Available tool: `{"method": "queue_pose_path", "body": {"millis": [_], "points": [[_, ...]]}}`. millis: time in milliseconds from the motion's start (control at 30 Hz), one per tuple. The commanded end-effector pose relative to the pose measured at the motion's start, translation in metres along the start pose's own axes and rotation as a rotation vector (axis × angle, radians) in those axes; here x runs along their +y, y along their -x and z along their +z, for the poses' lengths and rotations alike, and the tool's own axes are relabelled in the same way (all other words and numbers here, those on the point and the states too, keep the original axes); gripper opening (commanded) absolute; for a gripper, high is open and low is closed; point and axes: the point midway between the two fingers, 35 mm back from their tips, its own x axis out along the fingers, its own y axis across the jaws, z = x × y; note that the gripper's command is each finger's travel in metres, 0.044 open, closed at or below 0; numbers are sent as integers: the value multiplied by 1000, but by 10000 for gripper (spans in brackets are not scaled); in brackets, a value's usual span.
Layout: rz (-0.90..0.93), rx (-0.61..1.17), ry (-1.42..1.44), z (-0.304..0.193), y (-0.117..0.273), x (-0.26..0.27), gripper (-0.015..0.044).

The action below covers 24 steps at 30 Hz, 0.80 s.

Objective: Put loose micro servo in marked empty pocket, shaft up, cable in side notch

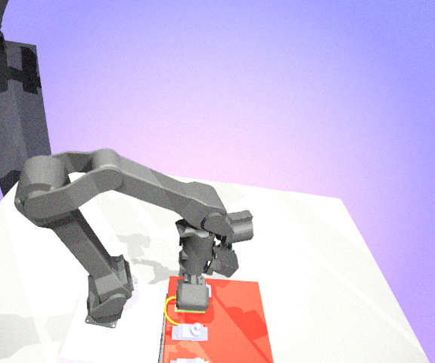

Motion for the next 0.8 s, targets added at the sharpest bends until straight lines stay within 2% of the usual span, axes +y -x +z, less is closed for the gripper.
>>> {"method": "queue_pose_path", "body": {"millis": [0,767], "points": [[-4,2,-2,0,-6,-1,0],[-4,2,-2,0,-17,-1,0]]}}
